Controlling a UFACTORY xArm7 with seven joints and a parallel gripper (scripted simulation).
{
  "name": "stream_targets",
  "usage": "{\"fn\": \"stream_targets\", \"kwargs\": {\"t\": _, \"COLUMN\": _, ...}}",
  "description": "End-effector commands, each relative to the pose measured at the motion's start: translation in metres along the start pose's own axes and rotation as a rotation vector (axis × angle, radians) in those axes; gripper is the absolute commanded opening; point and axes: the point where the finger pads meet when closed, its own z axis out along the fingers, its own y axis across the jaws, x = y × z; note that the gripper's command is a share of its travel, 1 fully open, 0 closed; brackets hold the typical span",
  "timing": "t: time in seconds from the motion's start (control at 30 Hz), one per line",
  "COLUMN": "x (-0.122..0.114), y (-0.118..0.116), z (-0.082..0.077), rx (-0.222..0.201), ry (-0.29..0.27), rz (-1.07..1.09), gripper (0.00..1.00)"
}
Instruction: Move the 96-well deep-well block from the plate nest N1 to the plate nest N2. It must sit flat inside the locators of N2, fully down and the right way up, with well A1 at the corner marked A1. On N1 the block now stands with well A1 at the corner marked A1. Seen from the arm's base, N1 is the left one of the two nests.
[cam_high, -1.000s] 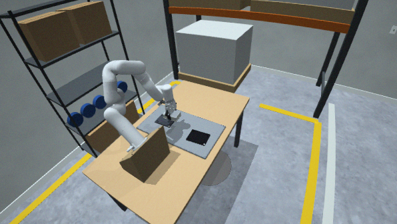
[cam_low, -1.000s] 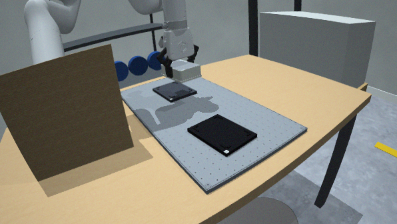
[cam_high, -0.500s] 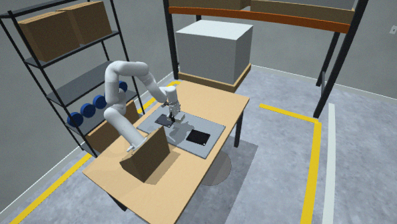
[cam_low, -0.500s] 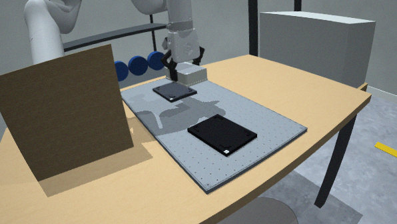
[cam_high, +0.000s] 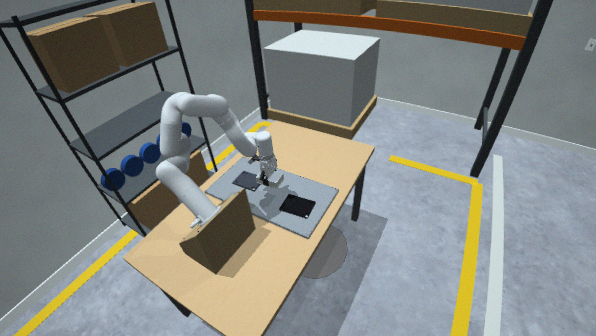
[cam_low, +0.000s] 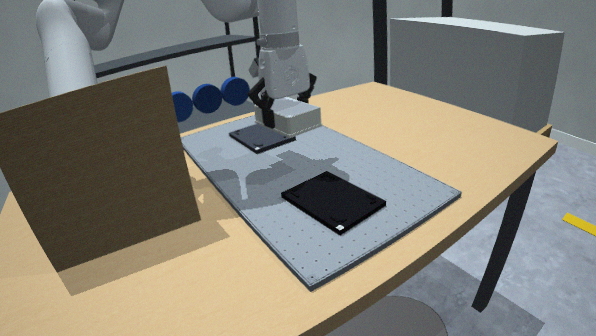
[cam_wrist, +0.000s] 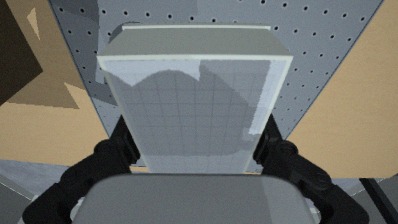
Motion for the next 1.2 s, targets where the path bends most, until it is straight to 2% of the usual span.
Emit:
{"fn": "stream_targets", "kwargs": {"t": 0.0, "x": -0.015, "y": -0.001, "z": -0.001, "rx": -0.003, "ry": -0.002, "rz": 0.000, "gripper": 0.00}}
{"fn": "stream_targets", "kwargs": {"t": 1.17, "x": -0.116, "y": -0.022, "z": -0.002, "rx": -0.003, "ry": -0.003, "rz": 0.000, "gripper": 0.00}}
